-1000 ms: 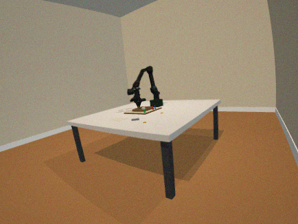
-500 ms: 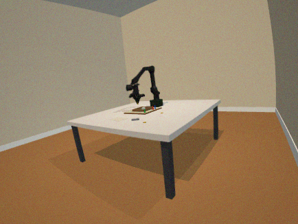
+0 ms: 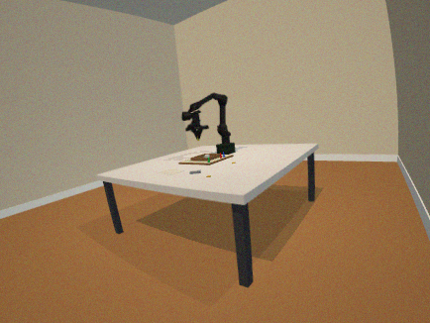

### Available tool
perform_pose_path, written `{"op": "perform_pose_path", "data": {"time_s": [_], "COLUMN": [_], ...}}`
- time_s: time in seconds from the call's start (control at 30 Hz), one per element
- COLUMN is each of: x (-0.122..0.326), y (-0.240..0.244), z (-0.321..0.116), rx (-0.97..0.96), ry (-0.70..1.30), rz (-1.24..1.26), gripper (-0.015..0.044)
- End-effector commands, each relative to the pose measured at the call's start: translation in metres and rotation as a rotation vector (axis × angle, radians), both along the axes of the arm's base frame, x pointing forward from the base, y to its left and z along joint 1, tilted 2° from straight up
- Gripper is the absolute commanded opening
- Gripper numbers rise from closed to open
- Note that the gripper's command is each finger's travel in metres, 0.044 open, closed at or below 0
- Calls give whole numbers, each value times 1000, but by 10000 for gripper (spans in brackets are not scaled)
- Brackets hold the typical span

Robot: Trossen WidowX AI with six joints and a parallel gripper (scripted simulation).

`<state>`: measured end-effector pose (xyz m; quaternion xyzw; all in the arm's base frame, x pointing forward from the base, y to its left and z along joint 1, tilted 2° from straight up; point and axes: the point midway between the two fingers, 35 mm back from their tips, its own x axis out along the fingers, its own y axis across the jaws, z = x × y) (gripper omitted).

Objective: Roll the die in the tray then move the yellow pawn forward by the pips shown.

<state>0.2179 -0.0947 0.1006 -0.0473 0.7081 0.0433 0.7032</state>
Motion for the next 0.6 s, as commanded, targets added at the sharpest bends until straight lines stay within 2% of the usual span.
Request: {"op": "perform_pose_path", "data": {"time_s": [0.0,0.57], "x": [13,93], "y": [1,16], "z": [-1,-24], "rx": [-2,7], "ry": [3,-11], "rz": [-1,-21], "gripper": [0,0]}}
